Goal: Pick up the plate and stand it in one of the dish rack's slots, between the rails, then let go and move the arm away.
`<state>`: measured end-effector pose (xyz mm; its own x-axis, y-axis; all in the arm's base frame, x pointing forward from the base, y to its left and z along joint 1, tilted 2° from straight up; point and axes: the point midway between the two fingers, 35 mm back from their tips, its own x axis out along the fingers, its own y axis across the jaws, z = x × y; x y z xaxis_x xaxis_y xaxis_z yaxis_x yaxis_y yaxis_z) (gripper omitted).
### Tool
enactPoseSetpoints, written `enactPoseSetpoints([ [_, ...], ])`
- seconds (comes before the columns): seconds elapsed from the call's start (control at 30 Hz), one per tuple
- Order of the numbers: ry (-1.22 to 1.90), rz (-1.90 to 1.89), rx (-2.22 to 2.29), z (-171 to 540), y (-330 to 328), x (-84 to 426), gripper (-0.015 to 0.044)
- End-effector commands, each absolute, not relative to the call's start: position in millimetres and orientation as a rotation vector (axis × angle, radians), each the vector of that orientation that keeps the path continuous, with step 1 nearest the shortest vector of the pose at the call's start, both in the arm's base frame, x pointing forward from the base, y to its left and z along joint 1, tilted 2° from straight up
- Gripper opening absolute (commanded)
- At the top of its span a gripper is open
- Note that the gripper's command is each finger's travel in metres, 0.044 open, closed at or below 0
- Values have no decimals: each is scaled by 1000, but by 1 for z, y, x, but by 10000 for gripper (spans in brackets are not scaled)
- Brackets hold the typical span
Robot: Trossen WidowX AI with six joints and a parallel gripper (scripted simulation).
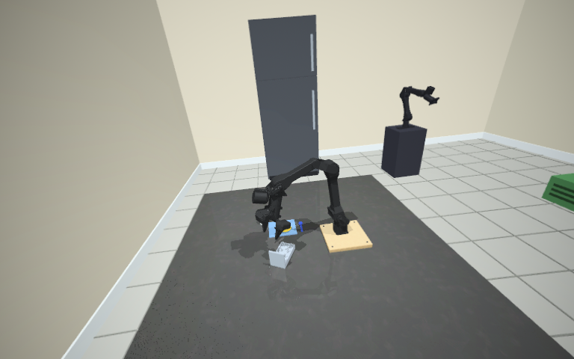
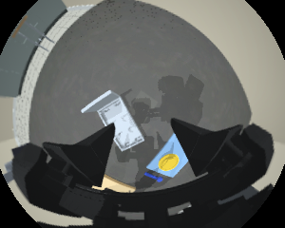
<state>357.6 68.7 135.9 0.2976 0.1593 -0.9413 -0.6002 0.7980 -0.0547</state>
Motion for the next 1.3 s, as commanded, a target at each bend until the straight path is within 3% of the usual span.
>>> enactPoseSetpoints([
  [0.0, 1247, 421, -367, 127, 37, 348, 400],
  [0.6, 1520, -41, -14, 101, -82, 287, 400],
  [1.27, 1528, -58, 0, 81, -87, 287, 400],
])
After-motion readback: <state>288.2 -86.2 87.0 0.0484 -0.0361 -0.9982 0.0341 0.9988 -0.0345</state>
